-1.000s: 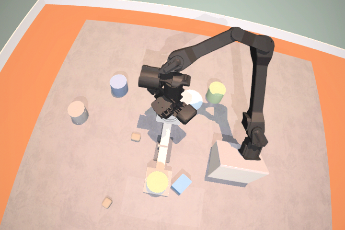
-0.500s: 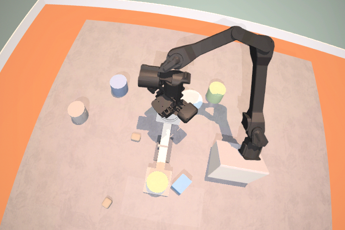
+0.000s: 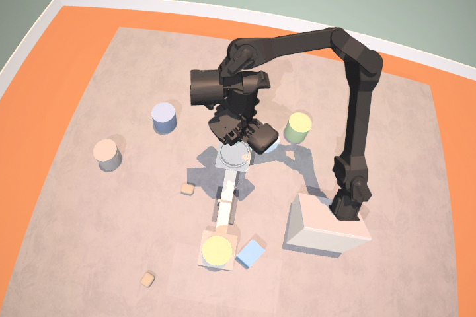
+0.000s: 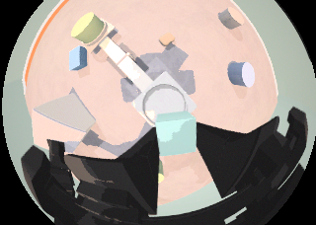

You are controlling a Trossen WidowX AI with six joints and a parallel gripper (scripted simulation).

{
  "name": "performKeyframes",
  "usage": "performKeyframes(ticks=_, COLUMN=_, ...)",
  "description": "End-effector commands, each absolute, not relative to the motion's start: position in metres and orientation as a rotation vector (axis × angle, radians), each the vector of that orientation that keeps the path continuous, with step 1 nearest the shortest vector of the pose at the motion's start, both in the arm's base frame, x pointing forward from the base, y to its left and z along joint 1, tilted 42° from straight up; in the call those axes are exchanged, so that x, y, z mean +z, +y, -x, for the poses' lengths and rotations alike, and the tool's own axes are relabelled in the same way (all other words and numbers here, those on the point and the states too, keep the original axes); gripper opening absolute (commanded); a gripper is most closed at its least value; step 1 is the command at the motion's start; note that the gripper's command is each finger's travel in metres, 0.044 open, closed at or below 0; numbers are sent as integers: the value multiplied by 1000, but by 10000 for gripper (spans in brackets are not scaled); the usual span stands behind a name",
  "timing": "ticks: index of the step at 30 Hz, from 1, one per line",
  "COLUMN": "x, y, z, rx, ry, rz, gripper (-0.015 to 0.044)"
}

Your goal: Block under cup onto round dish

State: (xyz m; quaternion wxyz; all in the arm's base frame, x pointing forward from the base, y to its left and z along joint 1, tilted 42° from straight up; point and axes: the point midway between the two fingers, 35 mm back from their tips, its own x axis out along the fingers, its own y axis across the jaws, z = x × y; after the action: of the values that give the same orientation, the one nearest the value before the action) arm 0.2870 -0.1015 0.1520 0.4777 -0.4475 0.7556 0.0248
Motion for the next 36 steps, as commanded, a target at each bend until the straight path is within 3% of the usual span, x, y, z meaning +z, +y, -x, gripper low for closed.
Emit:
performKeyframes(ticks=1, x=155, y=-102, z=-285, rx=61, ry=1850, rz=1083, gripper=0)
performKeyframes(ticks=28, x=155, y=-225, z=-183, rx=53, ry=1853, rz=1091, gripper=0)
performKeyframes(ticks=36, x=143, y=-238, z=-178, rx=51, ry=1855, rz=1092, gripper=0)
